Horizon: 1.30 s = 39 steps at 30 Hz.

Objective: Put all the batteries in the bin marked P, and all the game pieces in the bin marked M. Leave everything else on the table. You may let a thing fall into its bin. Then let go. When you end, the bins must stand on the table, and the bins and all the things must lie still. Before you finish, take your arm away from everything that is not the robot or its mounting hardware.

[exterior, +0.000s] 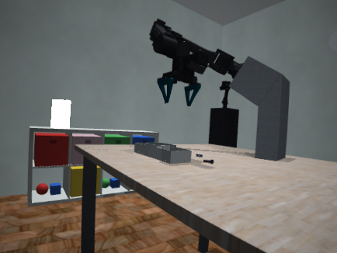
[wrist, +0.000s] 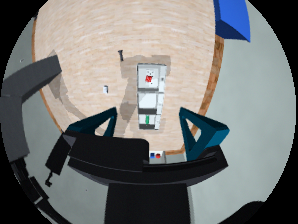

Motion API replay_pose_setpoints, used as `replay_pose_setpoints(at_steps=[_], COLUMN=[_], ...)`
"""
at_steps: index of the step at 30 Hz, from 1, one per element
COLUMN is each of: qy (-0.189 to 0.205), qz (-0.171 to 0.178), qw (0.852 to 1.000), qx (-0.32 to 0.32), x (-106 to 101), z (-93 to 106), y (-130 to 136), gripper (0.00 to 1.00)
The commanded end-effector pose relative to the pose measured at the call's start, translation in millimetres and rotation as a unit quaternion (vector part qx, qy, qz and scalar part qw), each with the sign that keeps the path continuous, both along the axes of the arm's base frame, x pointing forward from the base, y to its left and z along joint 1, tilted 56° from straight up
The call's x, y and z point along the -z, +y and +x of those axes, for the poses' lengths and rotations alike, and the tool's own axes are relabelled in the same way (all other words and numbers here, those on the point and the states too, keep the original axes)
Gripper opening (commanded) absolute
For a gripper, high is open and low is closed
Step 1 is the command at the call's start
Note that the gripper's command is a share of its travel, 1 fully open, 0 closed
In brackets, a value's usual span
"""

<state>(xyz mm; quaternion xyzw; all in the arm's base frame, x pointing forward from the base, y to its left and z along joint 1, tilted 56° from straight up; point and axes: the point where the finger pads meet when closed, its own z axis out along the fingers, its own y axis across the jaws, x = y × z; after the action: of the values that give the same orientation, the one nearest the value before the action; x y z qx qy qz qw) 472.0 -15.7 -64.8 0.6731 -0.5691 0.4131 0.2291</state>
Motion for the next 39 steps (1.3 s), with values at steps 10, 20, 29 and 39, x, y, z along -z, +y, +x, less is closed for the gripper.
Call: replay_pose_setpoints(at_steps=[10, 20, 29, 39], qy=[-0.012, -0.017, -0.016, -0.014], qz=[0.005, 0.008, 0.007, 0.006], qw=[1.000, 1.000, 1.000, 1.000], qx=[0.014, -0.003, -0.004, -0.005], x=[-13, -21, -20, -18], z=[0.7, 4.7, 5.1, 4.9], y=[17, 34, 35, 37], gripper=[1.00, 1.00, 1.00, 1.00])
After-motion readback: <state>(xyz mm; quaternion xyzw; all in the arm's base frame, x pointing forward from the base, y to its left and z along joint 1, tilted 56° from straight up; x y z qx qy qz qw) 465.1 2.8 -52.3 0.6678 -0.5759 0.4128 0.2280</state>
